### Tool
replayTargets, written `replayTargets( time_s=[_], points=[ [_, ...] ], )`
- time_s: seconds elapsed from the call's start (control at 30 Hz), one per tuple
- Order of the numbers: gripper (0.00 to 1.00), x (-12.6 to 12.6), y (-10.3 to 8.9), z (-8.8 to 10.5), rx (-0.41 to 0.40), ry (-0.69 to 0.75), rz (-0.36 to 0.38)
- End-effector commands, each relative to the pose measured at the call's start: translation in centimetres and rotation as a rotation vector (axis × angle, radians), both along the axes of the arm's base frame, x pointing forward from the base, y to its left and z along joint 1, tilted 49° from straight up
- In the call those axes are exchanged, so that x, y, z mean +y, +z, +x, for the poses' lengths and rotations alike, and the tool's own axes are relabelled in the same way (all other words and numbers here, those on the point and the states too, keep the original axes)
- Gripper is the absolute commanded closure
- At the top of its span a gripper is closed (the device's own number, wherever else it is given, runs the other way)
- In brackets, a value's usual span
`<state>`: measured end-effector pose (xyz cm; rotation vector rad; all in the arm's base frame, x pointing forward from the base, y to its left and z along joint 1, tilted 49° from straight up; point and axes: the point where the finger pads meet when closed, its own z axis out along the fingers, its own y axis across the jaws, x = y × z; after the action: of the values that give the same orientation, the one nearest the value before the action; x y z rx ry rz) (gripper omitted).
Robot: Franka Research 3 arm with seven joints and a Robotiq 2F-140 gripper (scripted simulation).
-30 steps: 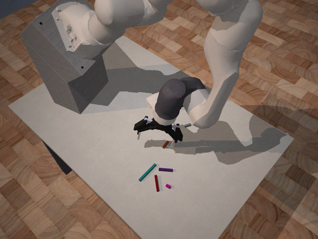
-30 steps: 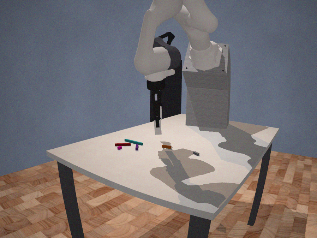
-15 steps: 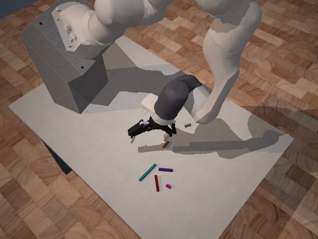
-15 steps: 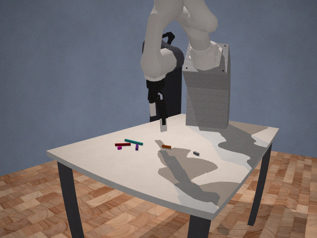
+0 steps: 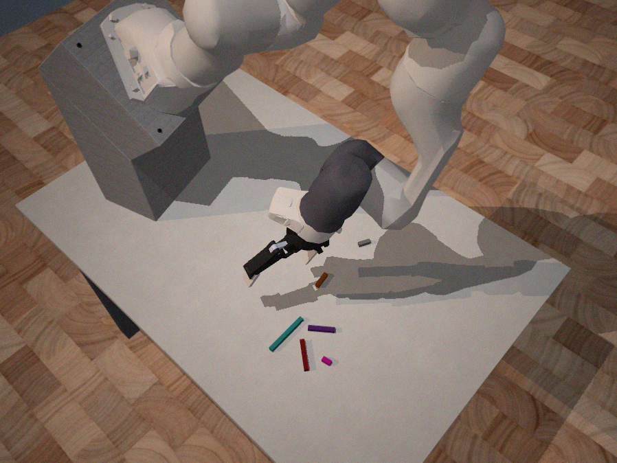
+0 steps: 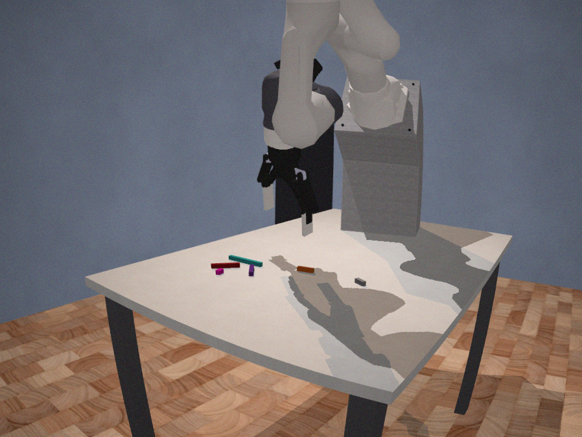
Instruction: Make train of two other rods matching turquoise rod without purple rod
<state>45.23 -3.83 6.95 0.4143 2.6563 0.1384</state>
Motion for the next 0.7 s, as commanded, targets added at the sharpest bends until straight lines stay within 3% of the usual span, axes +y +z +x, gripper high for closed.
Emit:
replayTargets(
  time_s=[0.0,0.67],
  points=[
    [0.00,-0.4,0.0,-0.1,-0.007,0.098,-0.072],
    [0.00,-2.5,0.0,-0.4,0.038,0.534,-0.386]
  ],
)
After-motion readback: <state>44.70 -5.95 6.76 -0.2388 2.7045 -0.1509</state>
